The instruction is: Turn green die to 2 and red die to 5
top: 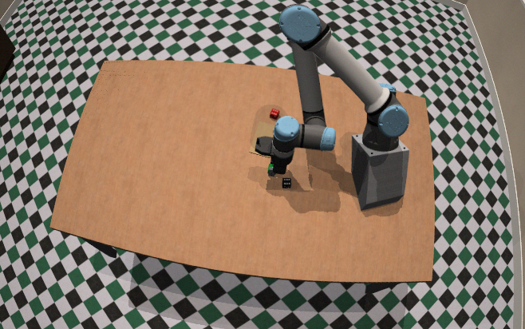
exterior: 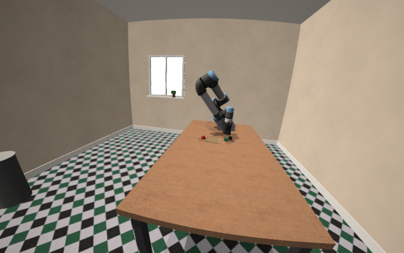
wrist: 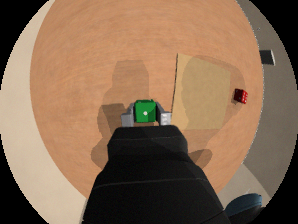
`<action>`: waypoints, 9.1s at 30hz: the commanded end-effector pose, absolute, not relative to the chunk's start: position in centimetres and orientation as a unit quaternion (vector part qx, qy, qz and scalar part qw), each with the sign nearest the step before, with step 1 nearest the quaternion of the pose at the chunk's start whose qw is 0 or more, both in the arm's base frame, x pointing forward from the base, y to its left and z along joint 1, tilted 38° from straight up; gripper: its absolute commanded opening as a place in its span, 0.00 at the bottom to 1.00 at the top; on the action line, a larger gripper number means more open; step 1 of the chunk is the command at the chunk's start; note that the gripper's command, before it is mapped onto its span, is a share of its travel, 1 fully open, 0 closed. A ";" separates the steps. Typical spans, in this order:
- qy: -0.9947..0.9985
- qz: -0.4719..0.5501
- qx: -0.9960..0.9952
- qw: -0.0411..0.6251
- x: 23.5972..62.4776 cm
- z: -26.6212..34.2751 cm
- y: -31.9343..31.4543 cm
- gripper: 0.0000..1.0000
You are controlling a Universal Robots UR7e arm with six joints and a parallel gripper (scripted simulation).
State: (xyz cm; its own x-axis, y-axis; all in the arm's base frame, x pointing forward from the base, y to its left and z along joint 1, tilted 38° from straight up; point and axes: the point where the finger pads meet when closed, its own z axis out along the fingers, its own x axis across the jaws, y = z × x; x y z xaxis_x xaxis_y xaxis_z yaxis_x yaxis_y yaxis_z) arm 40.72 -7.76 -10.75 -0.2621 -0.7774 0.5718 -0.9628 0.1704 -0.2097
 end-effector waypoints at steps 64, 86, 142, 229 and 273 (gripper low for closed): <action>-0.746 0.274 0.583 0.169 40.1 -2.8 -1.7 0.57; -0.735 0.270 0.597 0.174 40.2 -2.8 -1.6 0.57; -0.218 0.108 0.921 0.303 43.4 -5.0 -0.8 0.57; -0.131 0.205 0.946 -0.215 43.6 -8.7 -4.1 0.57; -0.131 0.205 0.946 -0.215 43.7 -10.4 -5.4 0.57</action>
